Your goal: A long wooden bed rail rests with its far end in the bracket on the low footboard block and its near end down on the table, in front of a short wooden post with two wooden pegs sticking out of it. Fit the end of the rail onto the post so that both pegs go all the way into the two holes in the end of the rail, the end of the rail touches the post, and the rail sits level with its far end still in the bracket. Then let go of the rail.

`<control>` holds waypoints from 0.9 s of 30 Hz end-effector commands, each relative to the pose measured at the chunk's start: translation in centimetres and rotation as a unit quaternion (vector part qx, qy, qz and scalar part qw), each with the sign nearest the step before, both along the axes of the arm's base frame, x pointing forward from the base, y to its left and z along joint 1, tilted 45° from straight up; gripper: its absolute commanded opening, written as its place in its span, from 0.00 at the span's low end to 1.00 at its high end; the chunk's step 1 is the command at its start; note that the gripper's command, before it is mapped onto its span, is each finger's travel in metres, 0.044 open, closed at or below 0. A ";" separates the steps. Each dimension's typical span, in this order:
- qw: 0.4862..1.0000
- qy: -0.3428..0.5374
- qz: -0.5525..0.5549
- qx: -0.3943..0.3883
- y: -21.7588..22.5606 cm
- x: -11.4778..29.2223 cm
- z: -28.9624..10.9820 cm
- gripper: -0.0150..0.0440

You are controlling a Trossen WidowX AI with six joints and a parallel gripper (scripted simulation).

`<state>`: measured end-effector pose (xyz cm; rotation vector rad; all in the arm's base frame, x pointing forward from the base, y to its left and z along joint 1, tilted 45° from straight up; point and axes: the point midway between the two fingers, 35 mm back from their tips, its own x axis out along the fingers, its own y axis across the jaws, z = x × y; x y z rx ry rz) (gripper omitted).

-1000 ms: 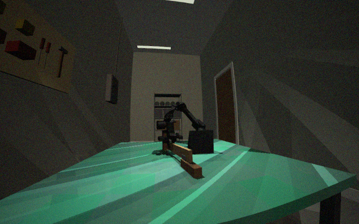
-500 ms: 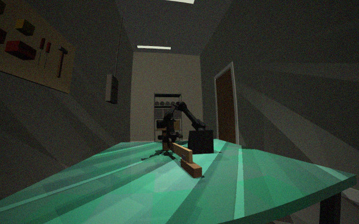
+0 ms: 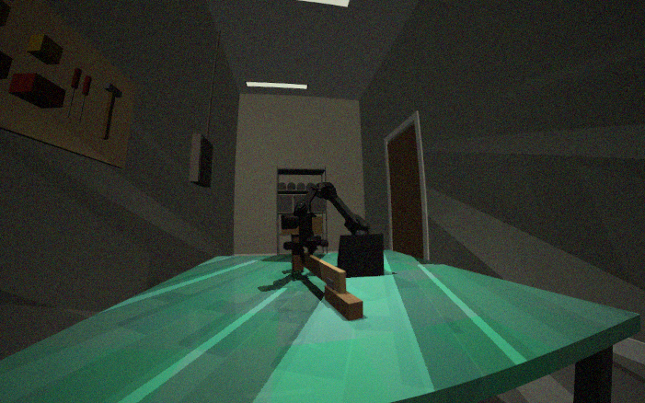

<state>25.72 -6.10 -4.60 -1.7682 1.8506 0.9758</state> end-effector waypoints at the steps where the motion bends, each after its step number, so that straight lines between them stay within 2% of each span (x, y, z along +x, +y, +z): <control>1: 1.000 -0.006 0.004 0.008 0.5 0.4 0.3 0.25; 27: 1.000 -0.006 0.004 0.008 0.4 0.2 0.2 0.25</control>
